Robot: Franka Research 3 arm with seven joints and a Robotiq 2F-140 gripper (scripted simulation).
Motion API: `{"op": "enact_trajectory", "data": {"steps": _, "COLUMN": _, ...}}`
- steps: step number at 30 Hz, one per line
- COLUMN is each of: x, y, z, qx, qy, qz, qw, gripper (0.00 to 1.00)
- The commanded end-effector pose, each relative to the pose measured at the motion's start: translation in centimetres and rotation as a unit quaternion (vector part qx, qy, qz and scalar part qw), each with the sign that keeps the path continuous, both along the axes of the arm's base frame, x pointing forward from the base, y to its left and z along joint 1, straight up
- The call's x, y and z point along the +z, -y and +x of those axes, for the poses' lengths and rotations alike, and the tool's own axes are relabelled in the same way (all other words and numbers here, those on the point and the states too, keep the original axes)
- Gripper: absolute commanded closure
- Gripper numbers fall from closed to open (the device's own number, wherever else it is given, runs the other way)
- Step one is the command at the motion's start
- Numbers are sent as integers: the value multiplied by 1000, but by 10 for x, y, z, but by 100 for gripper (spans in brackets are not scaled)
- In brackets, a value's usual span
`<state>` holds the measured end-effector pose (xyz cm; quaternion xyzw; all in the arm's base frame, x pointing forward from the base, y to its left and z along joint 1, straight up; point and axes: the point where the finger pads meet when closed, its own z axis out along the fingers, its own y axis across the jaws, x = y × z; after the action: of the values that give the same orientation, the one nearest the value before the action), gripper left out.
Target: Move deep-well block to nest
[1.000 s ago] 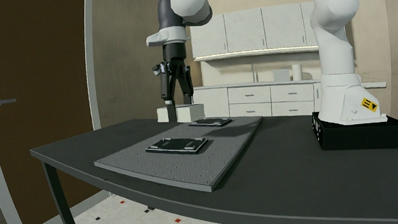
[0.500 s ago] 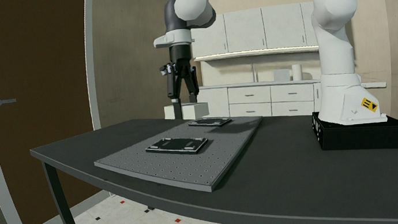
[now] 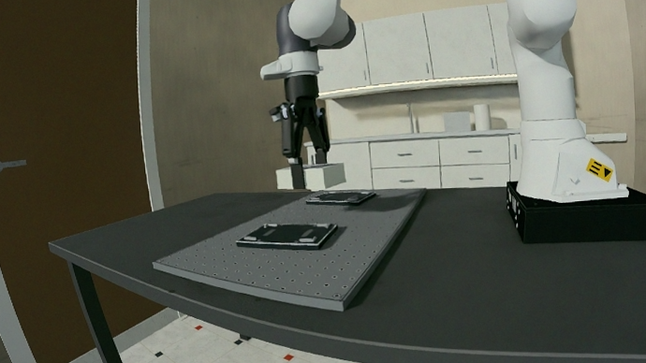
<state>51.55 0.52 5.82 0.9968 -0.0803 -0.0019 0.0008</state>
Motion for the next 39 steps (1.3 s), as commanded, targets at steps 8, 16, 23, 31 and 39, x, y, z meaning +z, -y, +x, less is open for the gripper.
{"op": "enact_trajectory", "data": {"steps": 8, "x": 1, "y": 28, "z": 4, "qx": 20, "qy": 3, "qz": 2, "qw": 1000, "gripper": 40}}
{"op": "enact_trajectory", "data": {"steps": 16, "x": 1, "y": 55, "z": 6, "qx": 20, "qy": 3, "qz": 2, "qw": 1000, "gripper": 40}}
{"op": "enact_trajectory", "data": {"steps": 23, "x": 1, "y": 71, "z": 7, "qx": 20, "qy": 3, "qz": 2, "qw": 1000, "gripper": 40}}
{"op": "enact_trajectory", "data": {"steps": 31, "x": 1, "y": 98, "z": 9, "qx": 20, "qy": 3, "qz": 2, "qw": 1000, "gripper": 40}}
{"op": "enact_trajectory", "data": {"steps": 39, "x": 1, "y": 118, "z": 10, "qx": 20, "qy": 3, "qz": 2, "qw": 1000, "gripper": 40}}
